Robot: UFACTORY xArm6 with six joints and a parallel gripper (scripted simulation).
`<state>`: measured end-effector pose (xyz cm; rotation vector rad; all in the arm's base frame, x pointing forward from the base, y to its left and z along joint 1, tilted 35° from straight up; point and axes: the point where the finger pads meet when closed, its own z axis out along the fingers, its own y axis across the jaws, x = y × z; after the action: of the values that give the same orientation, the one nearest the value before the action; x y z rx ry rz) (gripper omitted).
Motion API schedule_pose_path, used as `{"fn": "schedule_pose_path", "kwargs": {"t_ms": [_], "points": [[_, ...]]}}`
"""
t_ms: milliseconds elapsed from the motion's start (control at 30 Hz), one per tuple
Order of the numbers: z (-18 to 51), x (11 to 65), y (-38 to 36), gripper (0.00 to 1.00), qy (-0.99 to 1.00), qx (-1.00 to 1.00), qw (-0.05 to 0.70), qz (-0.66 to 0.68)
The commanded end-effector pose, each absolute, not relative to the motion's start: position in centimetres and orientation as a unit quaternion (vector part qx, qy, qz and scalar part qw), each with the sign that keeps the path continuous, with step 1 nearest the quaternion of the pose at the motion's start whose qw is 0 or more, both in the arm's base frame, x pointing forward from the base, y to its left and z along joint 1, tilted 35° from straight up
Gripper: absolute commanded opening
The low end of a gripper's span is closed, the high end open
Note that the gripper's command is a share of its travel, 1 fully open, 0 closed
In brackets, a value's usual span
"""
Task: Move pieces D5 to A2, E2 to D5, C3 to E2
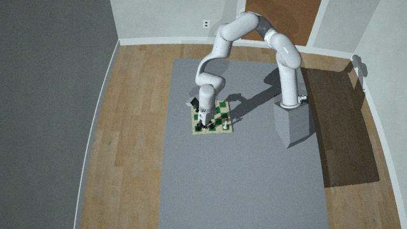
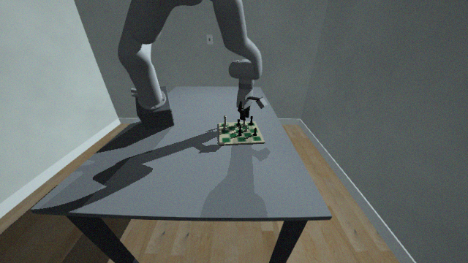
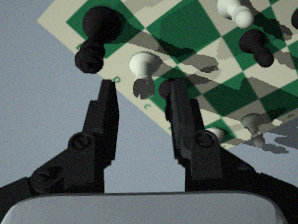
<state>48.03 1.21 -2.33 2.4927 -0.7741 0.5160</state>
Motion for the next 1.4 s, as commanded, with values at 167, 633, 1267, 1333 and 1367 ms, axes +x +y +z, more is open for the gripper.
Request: {"fn": "schedule_pose_path", "kwargs": {"t_ms": [167,633,1267,1333,1367], "points": [[-2.2,48.1,1.3,0.37,-0.282,0.91,0.237,0.19],[-2.5,48.2,1.1,0.37,-0.282,0.91,0.237,0.19],[-4.7,48.8,-0.3,0.37,-0.282,0.91,0.237,0.19],[-4.7,48.8,-0.3,0.37,-0.282,0.91,0.237,0.19],[-4.7,48.8,-0.3,0.37,-0.282,0.91,0.237,0.19]]}}
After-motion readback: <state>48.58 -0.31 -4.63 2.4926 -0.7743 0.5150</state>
